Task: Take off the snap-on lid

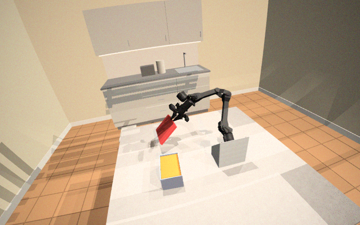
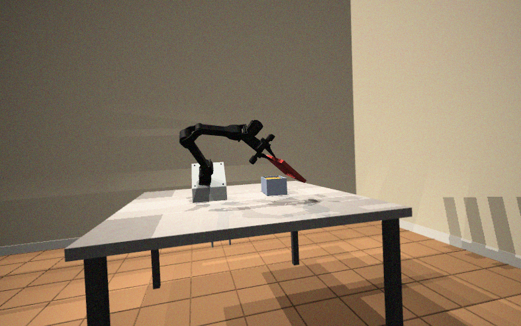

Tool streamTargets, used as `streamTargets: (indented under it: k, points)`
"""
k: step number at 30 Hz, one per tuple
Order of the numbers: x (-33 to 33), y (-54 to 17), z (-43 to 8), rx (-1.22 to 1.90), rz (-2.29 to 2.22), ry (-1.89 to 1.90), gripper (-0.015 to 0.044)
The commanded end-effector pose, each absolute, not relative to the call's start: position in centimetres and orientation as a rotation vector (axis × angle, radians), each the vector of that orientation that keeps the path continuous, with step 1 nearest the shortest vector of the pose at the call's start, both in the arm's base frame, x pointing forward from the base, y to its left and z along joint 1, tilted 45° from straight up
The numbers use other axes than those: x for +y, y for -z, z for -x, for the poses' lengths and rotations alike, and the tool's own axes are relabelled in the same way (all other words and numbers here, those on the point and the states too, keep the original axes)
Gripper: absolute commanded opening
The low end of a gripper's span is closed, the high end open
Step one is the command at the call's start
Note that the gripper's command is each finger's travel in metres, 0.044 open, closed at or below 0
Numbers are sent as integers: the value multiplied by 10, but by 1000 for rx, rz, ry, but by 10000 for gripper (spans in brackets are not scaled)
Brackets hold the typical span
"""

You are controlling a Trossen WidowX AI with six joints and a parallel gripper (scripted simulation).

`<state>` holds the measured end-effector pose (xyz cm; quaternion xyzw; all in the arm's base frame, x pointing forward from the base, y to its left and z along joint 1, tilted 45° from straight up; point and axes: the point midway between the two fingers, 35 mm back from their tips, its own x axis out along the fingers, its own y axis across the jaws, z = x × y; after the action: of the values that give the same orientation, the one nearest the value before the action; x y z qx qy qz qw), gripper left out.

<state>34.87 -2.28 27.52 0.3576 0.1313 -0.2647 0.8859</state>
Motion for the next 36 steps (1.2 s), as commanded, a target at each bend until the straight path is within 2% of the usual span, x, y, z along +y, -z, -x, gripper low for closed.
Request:
streamTargets:
  k: [1,24,36]
  points:
    - [-27,-286,-349,267,-745,536,0]
    - [-59,-319,-347,264,-743,536,0]
    - [-62,-308,-347,264,-743,536,0]
